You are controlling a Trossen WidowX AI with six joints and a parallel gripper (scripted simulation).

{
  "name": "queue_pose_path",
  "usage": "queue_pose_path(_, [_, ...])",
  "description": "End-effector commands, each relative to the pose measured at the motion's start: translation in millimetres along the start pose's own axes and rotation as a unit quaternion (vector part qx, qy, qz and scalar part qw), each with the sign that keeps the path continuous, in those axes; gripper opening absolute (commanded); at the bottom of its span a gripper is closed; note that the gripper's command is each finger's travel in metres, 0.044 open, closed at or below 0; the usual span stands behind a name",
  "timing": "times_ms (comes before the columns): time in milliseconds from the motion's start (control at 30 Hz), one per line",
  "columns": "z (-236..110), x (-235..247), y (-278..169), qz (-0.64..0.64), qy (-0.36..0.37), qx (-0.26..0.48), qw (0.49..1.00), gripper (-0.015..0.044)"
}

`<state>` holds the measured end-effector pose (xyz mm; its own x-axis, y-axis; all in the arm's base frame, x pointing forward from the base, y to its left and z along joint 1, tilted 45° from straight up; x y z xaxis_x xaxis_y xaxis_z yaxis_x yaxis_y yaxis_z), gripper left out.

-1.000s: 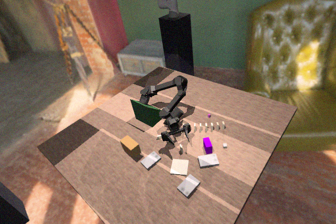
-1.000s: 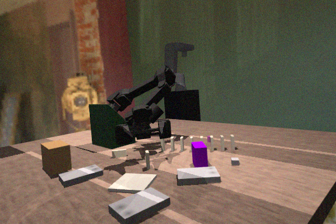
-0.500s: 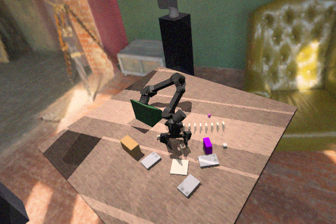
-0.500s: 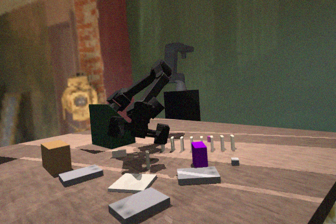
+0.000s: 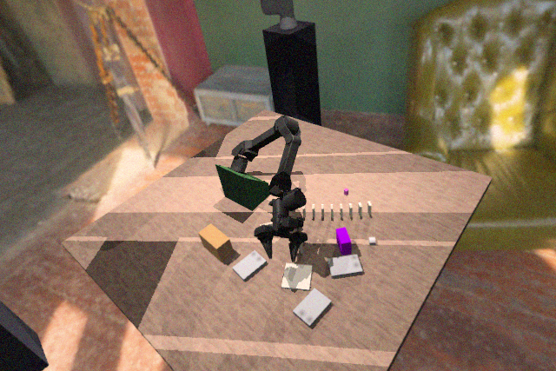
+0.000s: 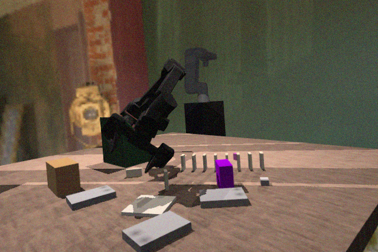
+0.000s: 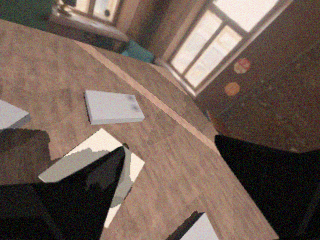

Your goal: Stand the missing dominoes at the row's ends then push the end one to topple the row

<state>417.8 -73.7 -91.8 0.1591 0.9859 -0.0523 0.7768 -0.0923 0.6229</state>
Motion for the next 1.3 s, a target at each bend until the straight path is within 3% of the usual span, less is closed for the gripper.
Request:
queue_pose_path(0, [14.7,-4.9,16.2,-0.229,0.152,0.125,0.953,0.044])
queue_pose_path(100, [12.3,-3.1,26.8,-0.319,0.238,0.139,0.907,0.044])
queue_pose_path(267, [6.7,-2.5,45.7,-0.403,0.319,0.111,0.85,0.044])
queue_pose_path(800, [-43.2,-0.4,70.6,-0.479,0.527,0.047,0.7,0.044])
queue_pose_path(1267, [-47.5,-0.1,70.4,-0.474,0.538,0.049,0.695,0.044])
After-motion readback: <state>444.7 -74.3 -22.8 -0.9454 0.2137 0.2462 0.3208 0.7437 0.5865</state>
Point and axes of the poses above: the point midway between the two fingers, 35 mm back from their tips, its own z axis out along the fingers, its own x axis across the jaws, y = z × x, the point moved 7 cm from there along -z, back along the fingers, and after that the axes turned 8 degrees about -z, right-handed, at the moved point
